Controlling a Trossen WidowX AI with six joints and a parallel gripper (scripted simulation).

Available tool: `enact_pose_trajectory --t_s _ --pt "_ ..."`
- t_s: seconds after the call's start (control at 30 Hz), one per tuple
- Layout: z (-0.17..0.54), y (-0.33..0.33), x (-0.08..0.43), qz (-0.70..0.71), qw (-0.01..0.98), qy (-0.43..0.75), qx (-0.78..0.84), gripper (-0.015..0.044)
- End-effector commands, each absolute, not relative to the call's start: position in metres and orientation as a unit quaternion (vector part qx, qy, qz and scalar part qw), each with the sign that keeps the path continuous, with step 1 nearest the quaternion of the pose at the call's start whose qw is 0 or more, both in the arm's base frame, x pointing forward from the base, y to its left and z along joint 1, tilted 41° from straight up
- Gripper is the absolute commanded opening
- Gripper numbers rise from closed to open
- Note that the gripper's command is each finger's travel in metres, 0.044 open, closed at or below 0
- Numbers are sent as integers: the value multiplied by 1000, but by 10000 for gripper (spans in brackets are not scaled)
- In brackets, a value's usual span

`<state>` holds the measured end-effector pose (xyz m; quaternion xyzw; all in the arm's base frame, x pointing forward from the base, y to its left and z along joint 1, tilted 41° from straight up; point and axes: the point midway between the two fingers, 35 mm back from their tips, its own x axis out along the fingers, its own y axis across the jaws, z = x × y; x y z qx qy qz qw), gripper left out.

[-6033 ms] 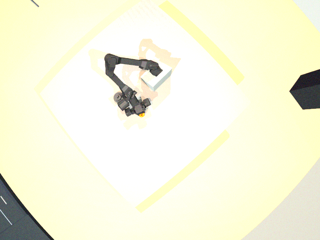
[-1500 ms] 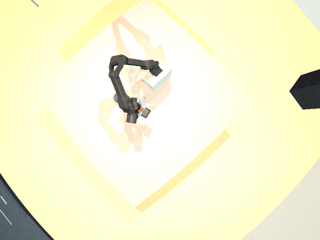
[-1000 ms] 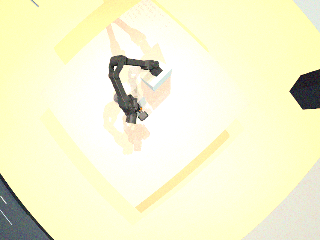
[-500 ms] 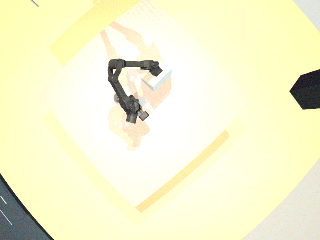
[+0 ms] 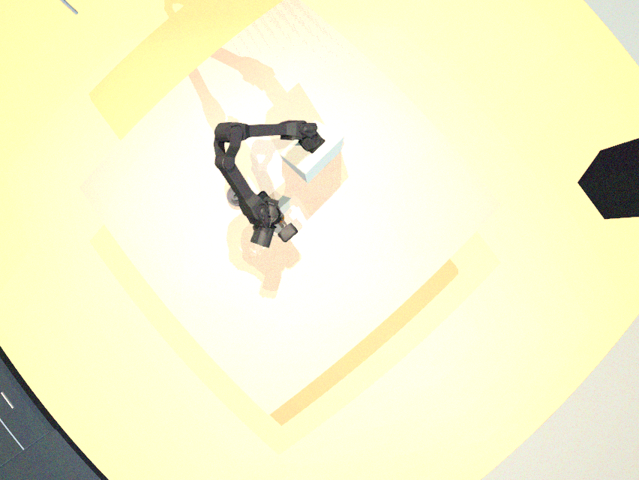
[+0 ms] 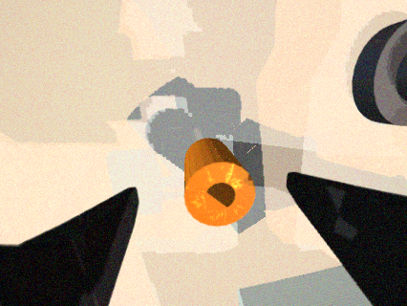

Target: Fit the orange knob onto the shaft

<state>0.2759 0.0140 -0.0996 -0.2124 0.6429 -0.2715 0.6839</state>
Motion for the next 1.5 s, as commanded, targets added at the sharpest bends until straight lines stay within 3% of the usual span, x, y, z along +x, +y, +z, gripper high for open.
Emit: enact_pose_trajectory --t_s 0.0,0.83,1.17,1.4,1.47 --pt "-106 8 275 -271 681 645 -216 440" --pt "-133 -18 273 -273 681 644 -217 440" --pt "-133 -18 273 -273 681 644 -217 177" --pt "-133 -18 273 -273 681 644 -217 131" --pt "-132 -17 274 -272 681 644 -217 78"
